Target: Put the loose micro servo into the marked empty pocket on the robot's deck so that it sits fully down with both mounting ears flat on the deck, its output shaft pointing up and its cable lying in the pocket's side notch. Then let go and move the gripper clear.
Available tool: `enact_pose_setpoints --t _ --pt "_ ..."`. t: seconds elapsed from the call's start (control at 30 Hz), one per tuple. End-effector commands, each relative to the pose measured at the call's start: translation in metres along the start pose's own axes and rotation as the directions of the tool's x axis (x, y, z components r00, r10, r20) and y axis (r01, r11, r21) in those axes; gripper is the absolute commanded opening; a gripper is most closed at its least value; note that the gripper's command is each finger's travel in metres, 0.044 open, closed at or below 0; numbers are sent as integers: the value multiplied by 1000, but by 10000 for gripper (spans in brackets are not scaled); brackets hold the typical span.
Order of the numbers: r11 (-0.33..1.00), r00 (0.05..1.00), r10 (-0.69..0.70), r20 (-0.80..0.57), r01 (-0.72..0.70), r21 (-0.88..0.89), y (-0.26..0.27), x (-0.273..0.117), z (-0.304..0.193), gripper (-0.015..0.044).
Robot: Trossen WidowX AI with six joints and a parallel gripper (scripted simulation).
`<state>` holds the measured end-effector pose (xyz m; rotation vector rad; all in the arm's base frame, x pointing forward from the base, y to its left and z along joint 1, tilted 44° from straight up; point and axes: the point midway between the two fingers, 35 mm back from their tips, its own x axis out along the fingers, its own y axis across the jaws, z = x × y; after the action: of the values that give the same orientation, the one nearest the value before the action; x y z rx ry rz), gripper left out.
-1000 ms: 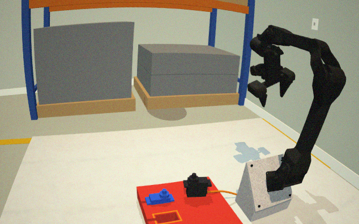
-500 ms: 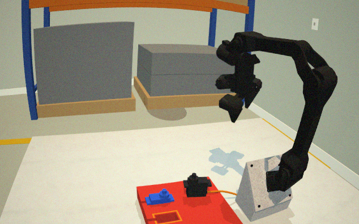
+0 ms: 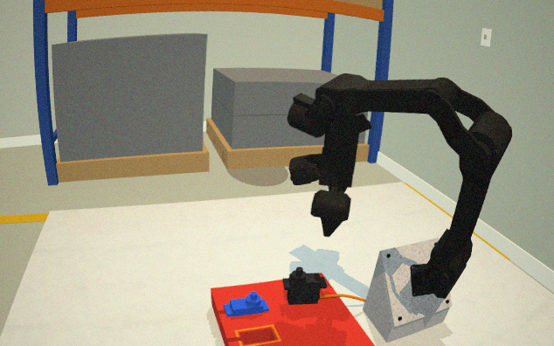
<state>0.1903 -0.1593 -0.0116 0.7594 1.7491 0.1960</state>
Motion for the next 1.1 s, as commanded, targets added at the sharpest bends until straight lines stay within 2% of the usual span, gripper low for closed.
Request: enact_pose_setpoints --t 0.0,0.23,1.07 --pt "990 999 52 7 -51 -128 32 13 7 440" --pt "941 990 138 -11 -135 -311 78 36 9 440" --pt "939 990 141 -12 -138 -315 84 75 10 440"
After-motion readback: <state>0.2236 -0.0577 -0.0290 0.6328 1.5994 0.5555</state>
